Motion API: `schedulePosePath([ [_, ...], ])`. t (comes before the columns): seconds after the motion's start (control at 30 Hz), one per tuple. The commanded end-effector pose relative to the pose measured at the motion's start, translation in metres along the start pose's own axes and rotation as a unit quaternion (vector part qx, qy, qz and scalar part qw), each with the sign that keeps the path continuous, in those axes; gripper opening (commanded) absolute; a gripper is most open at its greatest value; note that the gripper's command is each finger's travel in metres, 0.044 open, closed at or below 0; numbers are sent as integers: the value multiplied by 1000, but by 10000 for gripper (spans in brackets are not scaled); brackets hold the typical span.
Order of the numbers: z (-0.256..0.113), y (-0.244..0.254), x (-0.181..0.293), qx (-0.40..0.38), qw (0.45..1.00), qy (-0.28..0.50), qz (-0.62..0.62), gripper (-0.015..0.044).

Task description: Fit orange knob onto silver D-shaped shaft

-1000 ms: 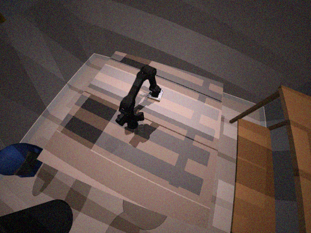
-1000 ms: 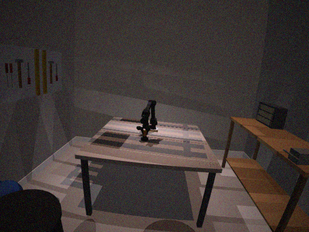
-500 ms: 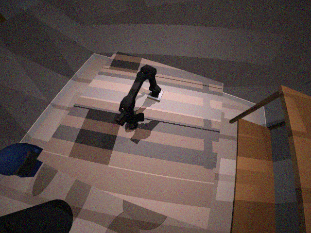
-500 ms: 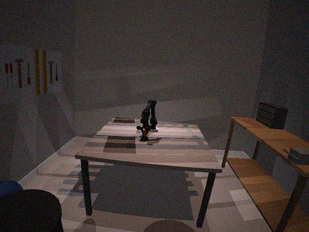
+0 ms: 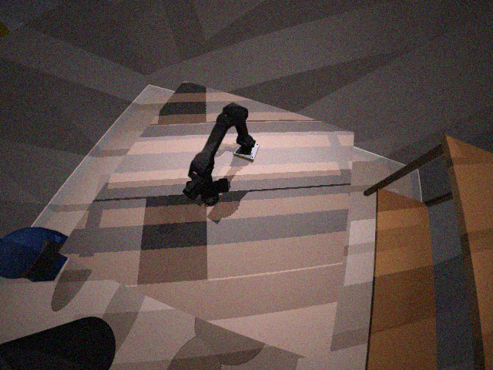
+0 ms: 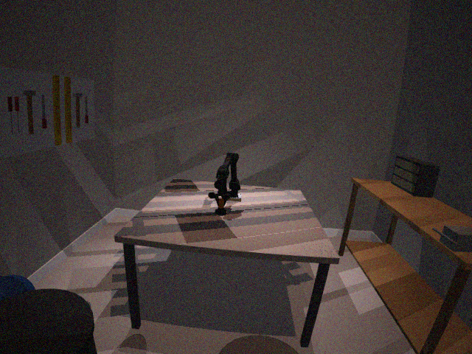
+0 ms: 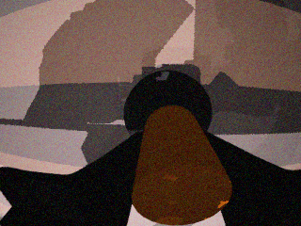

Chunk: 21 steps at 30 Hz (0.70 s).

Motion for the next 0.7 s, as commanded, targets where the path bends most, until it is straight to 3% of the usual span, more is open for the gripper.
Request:
schedulePosePath([
  [0.0, 0, 1, 2, -1, 1000, 5, -15, 0],
  [0.67, 0, 2, 2, -1, 1000, 5, 11, 0],
])
Point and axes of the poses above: the point midway between the two fingers, 35 mm back from their tips, its own z axis out along the fingers, its own y axis across the jaws, x = y × z, the point moved 1 cm from there along -z, back along the fingers, and after that the axes turned 10 degrees about z, right-handed, at the moved point
